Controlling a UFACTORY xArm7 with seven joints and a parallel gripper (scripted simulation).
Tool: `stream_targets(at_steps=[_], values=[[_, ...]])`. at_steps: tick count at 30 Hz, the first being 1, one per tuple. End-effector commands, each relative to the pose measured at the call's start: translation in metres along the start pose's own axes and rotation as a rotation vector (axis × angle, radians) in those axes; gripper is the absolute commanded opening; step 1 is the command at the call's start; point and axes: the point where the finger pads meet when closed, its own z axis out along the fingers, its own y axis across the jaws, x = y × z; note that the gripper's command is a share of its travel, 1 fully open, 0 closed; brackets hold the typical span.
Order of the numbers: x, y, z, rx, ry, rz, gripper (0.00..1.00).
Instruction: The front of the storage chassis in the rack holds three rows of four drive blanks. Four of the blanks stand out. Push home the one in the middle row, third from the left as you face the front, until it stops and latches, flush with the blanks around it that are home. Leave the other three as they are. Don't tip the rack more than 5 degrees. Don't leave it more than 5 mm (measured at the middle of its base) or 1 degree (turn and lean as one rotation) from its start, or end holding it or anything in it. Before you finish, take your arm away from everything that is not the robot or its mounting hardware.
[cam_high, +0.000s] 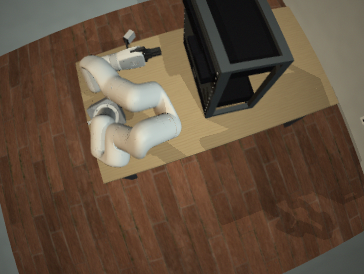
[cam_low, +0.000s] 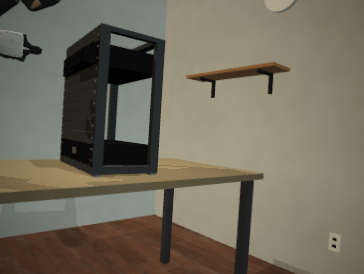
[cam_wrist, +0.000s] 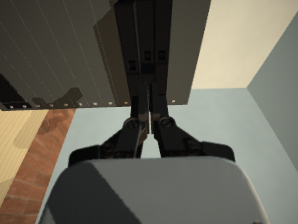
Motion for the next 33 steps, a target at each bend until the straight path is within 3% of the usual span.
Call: stream_targets(at_steps=[1,11,21,33], values=[[0.001,0.001,-0.023,-0.002,-0.011,0.005,0.00],[0.002,0.001,-0.070,-0.002,-0.011,0.005,0.00],[0.002,0.001,-0.087,-0.002,-0.011,0.005,0.00],[0.002,0.001,-0.088,-0.002,-0.011,0.005,0.00]])
